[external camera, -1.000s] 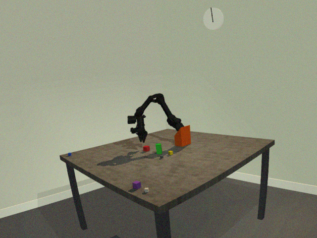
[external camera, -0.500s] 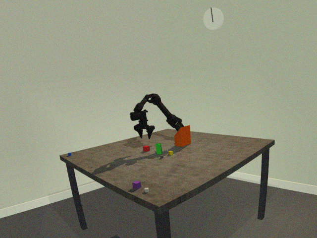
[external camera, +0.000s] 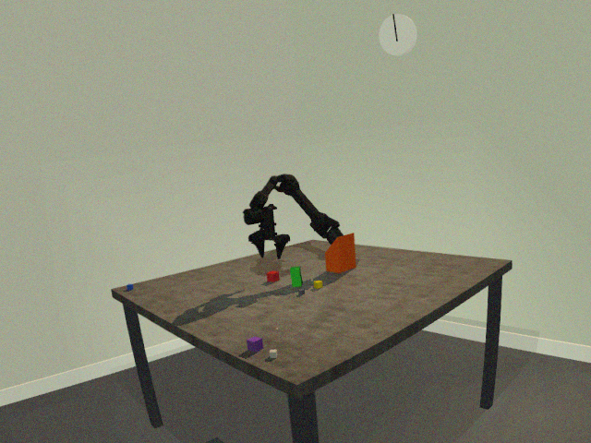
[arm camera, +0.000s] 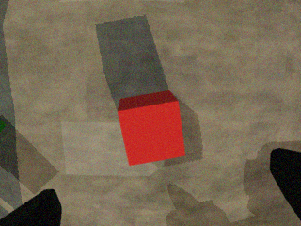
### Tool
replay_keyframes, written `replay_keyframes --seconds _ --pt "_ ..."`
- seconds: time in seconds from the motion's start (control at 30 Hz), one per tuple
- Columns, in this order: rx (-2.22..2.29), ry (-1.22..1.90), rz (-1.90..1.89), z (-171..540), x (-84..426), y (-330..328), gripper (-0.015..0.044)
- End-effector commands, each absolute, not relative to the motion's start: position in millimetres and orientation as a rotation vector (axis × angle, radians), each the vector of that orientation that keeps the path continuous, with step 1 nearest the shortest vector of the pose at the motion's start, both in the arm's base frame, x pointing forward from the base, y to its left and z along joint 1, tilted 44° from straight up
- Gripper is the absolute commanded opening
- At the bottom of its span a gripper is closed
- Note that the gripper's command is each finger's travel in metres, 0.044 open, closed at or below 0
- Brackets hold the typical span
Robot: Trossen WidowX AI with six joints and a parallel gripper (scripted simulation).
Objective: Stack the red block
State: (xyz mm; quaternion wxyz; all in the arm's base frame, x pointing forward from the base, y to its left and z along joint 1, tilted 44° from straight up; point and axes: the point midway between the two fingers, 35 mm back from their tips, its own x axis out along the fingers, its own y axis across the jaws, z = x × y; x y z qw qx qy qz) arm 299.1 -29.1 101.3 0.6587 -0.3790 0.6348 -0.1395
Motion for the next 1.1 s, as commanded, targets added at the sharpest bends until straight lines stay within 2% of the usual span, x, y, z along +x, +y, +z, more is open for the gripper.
replay_keyframes --seconds 0.0,1.07 --pt "-0.87 1.451 -0.317 85 301 -44 0.044" --pt "-0.872 1.45 -0.32 43 309 -83 0.044"
